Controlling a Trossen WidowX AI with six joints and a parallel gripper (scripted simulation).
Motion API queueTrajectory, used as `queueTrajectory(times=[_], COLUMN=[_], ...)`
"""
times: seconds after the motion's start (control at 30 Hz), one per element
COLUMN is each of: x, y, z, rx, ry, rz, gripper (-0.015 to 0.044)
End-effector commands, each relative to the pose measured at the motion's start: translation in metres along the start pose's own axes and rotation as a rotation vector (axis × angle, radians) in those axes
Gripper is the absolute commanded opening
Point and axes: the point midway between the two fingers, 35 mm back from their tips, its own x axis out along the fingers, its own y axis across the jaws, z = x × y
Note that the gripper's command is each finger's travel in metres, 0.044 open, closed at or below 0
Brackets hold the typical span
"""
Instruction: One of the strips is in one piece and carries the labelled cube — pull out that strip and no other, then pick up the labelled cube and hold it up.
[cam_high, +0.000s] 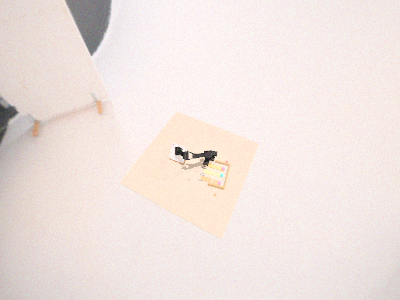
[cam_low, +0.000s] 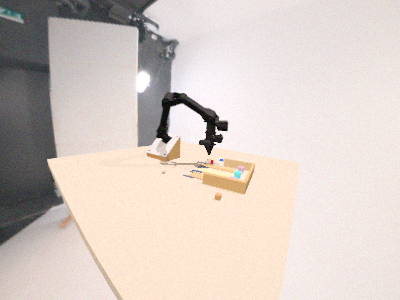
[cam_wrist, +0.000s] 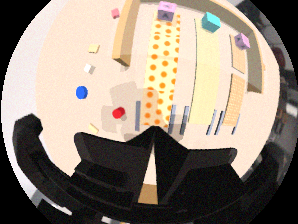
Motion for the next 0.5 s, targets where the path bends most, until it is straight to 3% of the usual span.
queueTrajectory(times=[0.0, 0.47], x=[0.007, 0.030], y=[0.001, 0.001], z=[0.001, 0.001], rx=[0.003, 0.003], ry=[0.006, 0.005], rz=[0.006, 0.006], gripper=[0.0000, 0.0000])
